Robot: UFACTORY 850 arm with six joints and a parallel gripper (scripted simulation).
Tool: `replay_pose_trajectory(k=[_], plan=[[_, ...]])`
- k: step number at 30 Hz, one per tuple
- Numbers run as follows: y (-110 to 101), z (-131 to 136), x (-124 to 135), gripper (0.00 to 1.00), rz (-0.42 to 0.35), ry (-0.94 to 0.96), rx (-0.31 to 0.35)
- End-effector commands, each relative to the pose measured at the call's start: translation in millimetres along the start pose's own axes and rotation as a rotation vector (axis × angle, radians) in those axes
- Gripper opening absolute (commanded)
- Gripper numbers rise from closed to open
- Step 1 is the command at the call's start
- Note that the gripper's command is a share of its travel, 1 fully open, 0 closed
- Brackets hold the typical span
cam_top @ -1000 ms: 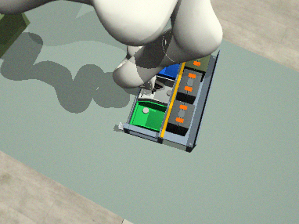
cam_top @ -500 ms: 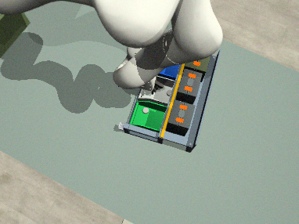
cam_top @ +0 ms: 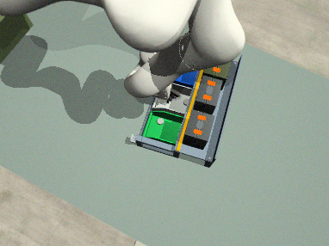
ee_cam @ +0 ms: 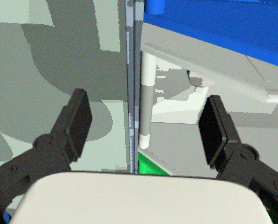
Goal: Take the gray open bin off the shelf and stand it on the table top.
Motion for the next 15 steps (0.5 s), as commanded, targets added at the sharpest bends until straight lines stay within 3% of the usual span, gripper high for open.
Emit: replay_pose_trajectory(k=[1, 7, 8, 15], plan=[[-0.2, 0.3, -0.1, 1.0, 0.0, 0.0, 0.001], [-0.2, 0.3, -0.1, 1.0, 0.0, 0.0, 0.001], [-0.2, 0.3, -0.1, 0.0, 0.0, 0.0, 0.001], [-0.2, 0.3, -0.1, 0.0, 0.0, 0.0, 0.001]])
Point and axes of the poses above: the point where the finger pads meet when closed, its own y axis out along the fingers, its own z axis across the jaws, x = y × z, the point moved 5 cm from there along -y, back along the fingers, and after that the axes turned 11 degrees about y, right-handed, at the moved point
